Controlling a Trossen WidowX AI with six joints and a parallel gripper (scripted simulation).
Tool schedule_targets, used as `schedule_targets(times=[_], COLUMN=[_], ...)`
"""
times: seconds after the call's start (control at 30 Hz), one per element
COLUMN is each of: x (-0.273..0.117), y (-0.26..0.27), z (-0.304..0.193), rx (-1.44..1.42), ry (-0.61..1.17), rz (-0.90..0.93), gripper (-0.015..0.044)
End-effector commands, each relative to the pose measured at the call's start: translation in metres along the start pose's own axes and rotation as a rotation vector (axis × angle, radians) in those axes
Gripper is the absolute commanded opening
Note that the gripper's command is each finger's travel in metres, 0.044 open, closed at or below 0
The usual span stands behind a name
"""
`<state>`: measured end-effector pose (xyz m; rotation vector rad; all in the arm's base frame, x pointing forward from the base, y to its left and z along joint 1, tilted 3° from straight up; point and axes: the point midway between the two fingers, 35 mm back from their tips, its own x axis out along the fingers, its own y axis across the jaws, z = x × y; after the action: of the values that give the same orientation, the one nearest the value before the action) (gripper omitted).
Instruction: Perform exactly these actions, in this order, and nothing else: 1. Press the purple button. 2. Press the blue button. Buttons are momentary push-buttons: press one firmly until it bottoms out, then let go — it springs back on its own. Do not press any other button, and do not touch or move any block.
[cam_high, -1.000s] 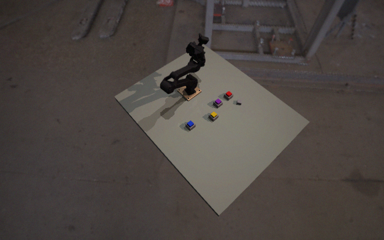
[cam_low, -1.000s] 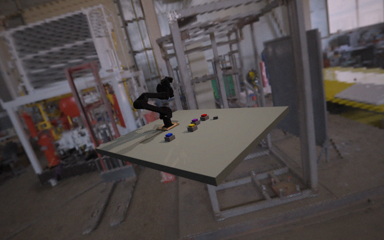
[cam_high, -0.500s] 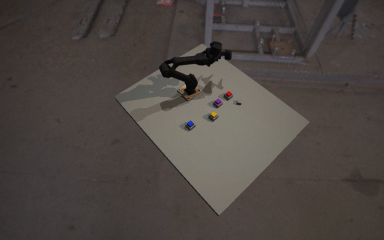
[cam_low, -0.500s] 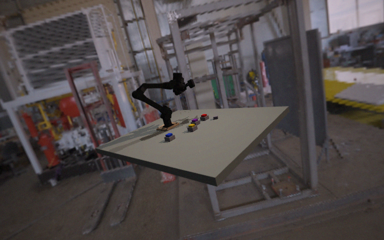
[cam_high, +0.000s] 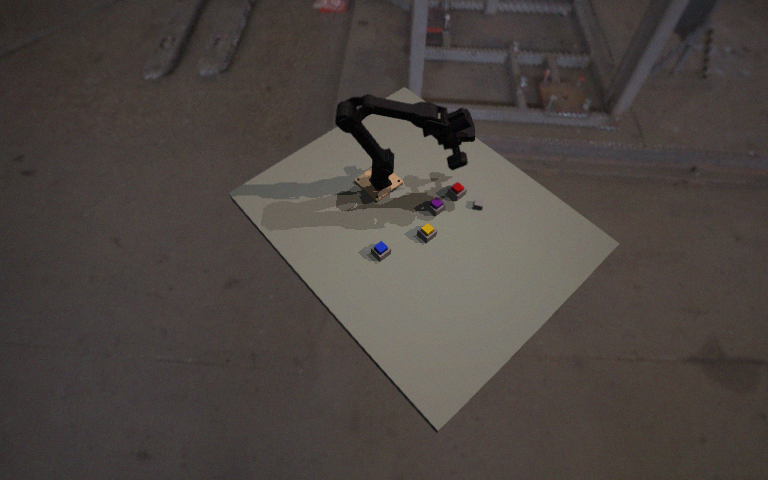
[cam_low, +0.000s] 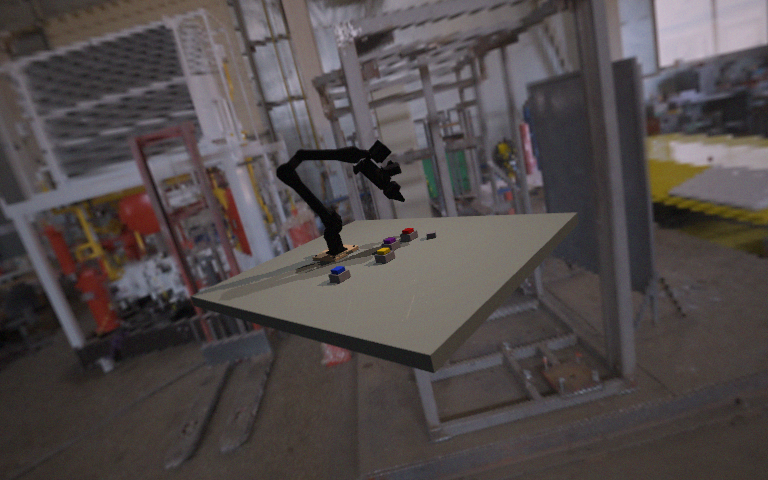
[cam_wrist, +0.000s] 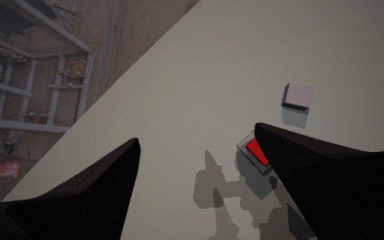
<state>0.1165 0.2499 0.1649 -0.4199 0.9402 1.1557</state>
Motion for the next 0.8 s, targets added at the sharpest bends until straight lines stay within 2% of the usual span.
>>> schedule_targets(times=[0.0,0.23,0.63,0.77], x=[-0.019,-0.058,-0.059,-0.034], y=[-0.072,-0.119,-0.119,-0.128], z=[-0.03,-0.067,-0.067,-0.083], rx=[0.461,0.861,0.865,0.865], ry=[0.241,0.448,0.451,0.45], rz=[-0.264,-0.505,-0.508,-0.508], gripper=[0.04,0.04,0.04,0.0295])
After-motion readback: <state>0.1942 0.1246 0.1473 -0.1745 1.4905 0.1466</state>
